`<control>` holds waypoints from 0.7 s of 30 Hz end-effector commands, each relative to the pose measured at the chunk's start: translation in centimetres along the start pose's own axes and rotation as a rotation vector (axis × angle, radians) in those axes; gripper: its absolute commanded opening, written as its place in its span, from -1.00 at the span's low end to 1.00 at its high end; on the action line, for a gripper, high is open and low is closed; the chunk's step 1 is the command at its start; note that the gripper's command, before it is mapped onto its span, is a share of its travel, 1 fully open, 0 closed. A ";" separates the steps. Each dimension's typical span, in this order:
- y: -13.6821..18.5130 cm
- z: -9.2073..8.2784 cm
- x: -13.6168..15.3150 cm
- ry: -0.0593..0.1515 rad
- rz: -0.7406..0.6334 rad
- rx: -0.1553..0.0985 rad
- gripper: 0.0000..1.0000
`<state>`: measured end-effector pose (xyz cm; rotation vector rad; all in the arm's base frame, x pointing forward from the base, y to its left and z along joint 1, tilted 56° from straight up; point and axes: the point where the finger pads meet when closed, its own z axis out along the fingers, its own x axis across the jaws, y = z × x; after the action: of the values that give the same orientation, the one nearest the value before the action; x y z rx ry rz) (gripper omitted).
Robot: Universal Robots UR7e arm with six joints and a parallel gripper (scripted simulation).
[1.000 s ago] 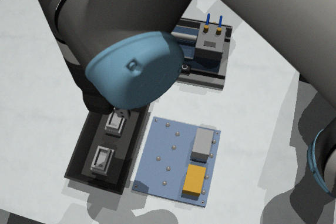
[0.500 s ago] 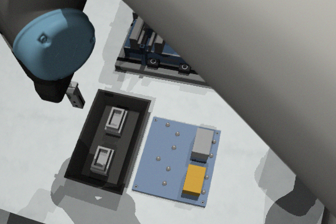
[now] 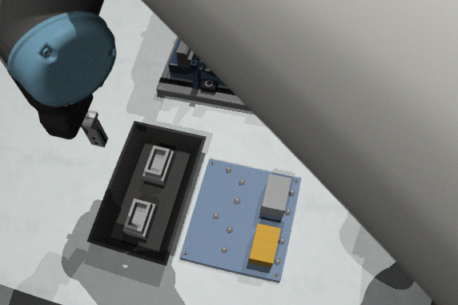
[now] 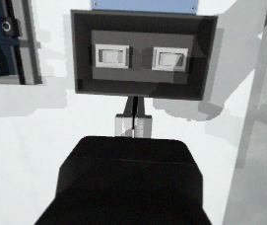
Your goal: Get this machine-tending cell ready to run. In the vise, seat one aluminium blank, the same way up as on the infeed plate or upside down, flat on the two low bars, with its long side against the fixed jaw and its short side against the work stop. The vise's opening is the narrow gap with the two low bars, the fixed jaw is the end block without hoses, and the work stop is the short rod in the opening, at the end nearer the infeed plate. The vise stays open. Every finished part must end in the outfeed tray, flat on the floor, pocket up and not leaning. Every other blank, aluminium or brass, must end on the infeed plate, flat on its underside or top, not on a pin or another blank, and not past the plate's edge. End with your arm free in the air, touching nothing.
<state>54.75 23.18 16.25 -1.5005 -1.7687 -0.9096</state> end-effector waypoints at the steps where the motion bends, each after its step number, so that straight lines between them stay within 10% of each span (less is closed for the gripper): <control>1: 0.0 0.7 0.0 0.002 0.002 0.002 -1.00; 21: 0.0 3.4 0.0 0.002 0.002 0.002 -1.00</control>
<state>54.71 25.28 14.93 -1.4972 -1.7702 -0.9086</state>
